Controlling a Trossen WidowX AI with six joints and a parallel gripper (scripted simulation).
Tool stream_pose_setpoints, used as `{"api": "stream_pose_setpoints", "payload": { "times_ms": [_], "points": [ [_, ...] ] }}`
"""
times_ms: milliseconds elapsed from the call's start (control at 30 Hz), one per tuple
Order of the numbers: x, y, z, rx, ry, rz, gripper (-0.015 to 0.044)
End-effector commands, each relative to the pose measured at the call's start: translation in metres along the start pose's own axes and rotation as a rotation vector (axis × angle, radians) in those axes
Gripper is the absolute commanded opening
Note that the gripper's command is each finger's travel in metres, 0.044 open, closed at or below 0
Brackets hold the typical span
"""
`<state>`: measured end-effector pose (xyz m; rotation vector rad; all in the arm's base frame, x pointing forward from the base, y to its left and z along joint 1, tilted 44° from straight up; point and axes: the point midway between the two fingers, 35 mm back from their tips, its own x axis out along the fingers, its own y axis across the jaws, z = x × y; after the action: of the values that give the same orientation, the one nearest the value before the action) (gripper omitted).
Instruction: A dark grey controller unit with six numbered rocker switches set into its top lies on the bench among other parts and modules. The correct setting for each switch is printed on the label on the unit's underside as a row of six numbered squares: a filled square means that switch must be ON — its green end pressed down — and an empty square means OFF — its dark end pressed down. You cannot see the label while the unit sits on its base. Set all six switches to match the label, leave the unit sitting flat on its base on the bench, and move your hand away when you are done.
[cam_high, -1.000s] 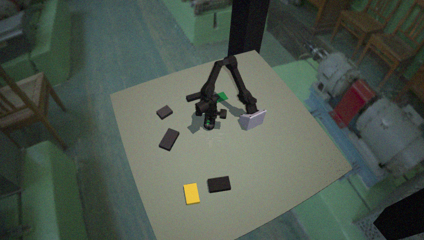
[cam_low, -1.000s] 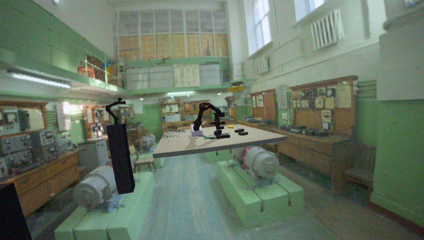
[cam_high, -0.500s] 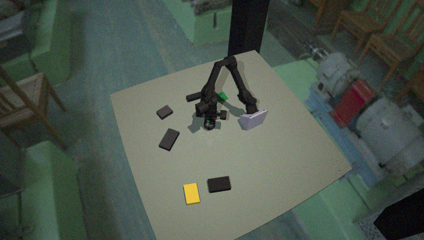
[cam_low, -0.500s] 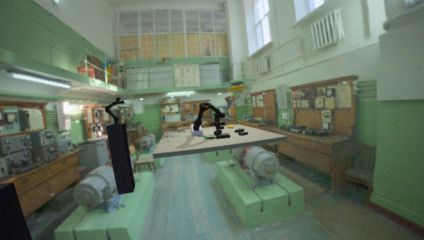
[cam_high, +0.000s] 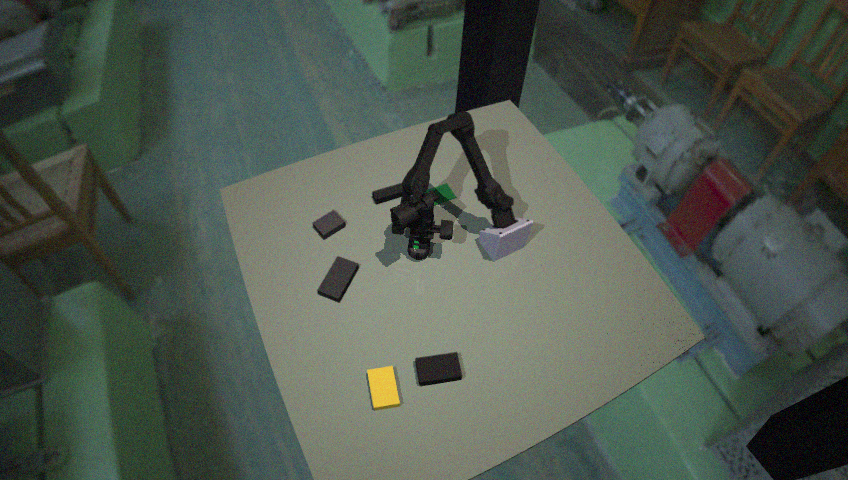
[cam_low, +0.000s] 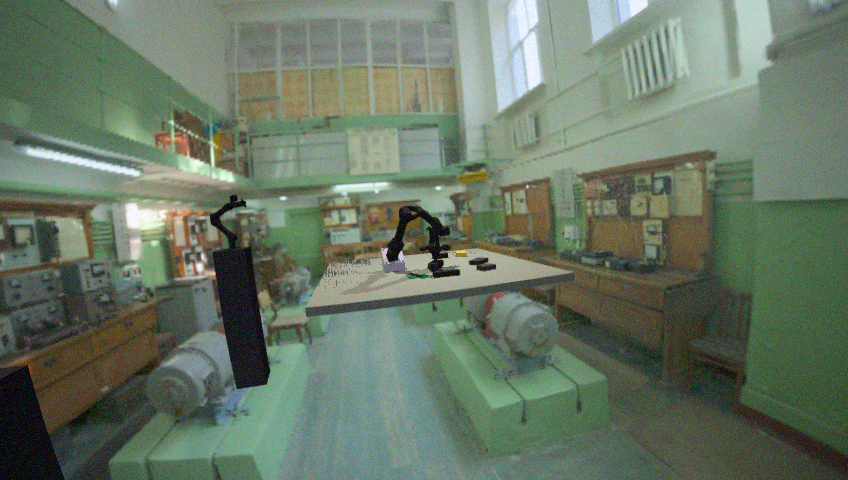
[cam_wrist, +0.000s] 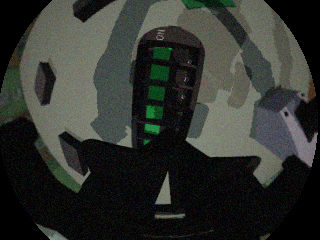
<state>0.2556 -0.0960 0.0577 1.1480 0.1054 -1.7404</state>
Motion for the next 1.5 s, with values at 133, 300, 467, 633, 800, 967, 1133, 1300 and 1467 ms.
{"api": "stream_pose_setpoints", "payload": {
  "times_ms": [133, 300, 467, 633, 800, 967, 1133, 1300, 1467],
  "points": [
    [0.0033, -0.0013, 0.0011, -0.008, -0.008, -0.003, 0.0],
    [0.0039, -0.0013, 0.0011, -0.008, -0.008, -0.003, 0.0],
    [0.0046, -0.0013, 0.0011, -0.008, -0.008, -0.003, 0.0],
    [0.0053, -0.0013, 0.0011, -0.008, -0.008, -0.003, 0.0],
    [0.0059, -0.0013, 0.0011, -0.008, -0.008, -0.003, 0.0],
    [0.0066, -0.0013, 0.0011, -0.008, -0.008, -0.003, 0.0],
    [0.0073, -0.0013, 0.0011, -0.008, -0.008, -0.003, 0.0],
    [0.0079, -0.0013, 0.0012, -0.008, -0.008, -0.003, 0.0],
    [0.0086, -0.0013, 0.0012, -0.008, -0.008, -0.003, 0.0]
  ]
}}
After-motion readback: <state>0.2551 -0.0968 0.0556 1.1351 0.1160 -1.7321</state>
